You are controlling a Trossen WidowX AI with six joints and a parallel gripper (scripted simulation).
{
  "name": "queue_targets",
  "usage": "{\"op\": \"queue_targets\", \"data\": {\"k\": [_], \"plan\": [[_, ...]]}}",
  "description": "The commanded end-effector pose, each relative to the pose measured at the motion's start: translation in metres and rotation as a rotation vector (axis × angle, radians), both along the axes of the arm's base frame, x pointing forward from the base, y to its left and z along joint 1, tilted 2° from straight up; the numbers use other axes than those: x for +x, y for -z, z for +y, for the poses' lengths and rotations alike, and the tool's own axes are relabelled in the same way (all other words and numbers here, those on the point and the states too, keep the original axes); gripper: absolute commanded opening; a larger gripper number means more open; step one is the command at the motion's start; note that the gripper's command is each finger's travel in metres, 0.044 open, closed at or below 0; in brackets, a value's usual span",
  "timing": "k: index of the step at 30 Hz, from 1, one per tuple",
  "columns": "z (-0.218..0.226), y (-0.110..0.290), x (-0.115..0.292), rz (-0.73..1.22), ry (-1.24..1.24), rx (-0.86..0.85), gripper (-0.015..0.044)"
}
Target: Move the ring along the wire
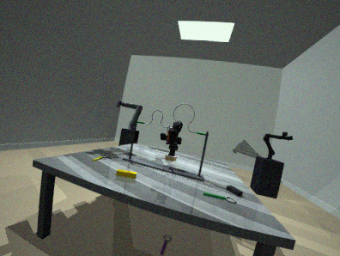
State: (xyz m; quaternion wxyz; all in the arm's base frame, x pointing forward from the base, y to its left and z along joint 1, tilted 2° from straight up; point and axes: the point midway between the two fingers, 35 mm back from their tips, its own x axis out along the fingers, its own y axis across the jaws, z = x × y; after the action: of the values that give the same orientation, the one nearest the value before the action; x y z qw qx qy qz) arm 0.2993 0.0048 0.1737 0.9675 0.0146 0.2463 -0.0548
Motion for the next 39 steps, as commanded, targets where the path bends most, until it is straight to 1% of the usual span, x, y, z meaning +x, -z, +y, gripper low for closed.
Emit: {"op": "queue_targets", "data": {"k": [1,8,14,30,39], "plan": [[0.007,-0.004,0.001,-0.009,0.004,0.027,-0.015],[0.021,-0.005,0.001,-0.011,0.002,0.094,-0.015],[0.037,-0.008,0.001,-0.012,0.0,0.184,-0.015],[0.085,-0.029,0.001,-0.015,-0.007,0.522,-0.015],[0.104,-0.045,0.001,-0.017,-0.011,0.69,-0.015]]}}
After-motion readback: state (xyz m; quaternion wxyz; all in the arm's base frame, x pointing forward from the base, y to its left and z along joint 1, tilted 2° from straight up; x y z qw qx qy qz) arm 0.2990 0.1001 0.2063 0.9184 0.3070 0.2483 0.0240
